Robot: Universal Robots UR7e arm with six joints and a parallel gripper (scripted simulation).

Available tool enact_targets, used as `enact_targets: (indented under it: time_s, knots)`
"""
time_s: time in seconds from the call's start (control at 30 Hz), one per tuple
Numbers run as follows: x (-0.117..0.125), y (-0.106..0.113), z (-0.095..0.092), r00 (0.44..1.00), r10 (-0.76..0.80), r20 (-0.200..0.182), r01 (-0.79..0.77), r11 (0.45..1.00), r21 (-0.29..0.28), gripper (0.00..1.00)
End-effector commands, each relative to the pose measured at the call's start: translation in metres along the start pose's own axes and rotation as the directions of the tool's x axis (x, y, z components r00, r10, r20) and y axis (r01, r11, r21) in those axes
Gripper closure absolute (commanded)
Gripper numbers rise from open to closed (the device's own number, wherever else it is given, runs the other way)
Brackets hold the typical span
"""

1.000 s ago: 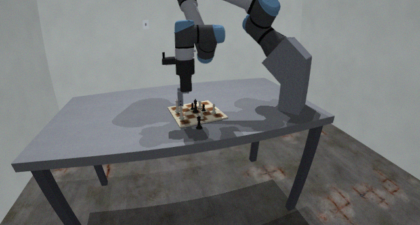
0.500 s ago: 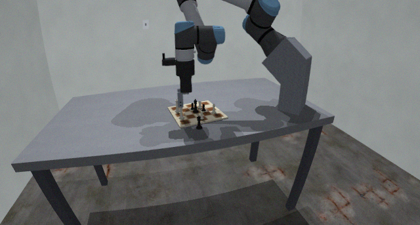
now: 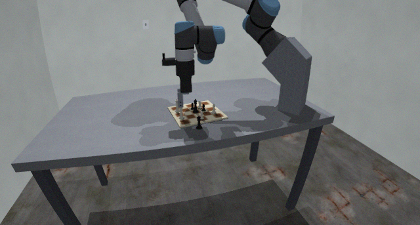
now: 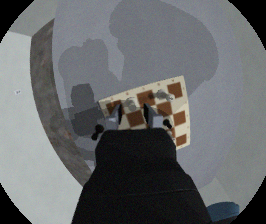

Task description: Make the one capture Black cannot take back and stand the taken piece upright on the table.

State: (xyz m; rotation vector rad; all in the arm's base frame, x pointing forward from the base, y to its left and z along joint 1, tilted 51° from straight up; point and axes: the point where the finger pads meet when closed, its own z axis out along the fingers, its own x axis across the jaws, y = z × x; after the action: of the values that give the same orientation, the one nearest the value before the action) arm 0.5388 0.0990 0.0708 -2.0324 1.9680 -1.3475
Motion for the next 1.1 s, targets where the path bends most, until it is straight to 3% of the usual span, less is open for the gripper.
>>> enact_targets:
  time_s: [0.0, 0.77, 1.07]
  knots:
    - [0.000, 0.000, 0.000, 1.000, 0.000, 0.000, 0.000, 1.000, 0.001, 0.21]
    - [0.000, 0.000, 0.003, 1.000, 0.000, 0.000, 0.000, 1.000, 0.001, 0.21]
    - [0.000, 0.000, 0.022, 1.000, 0.000, 0.000, 0.000, 1.000, 0.001, 0.21]
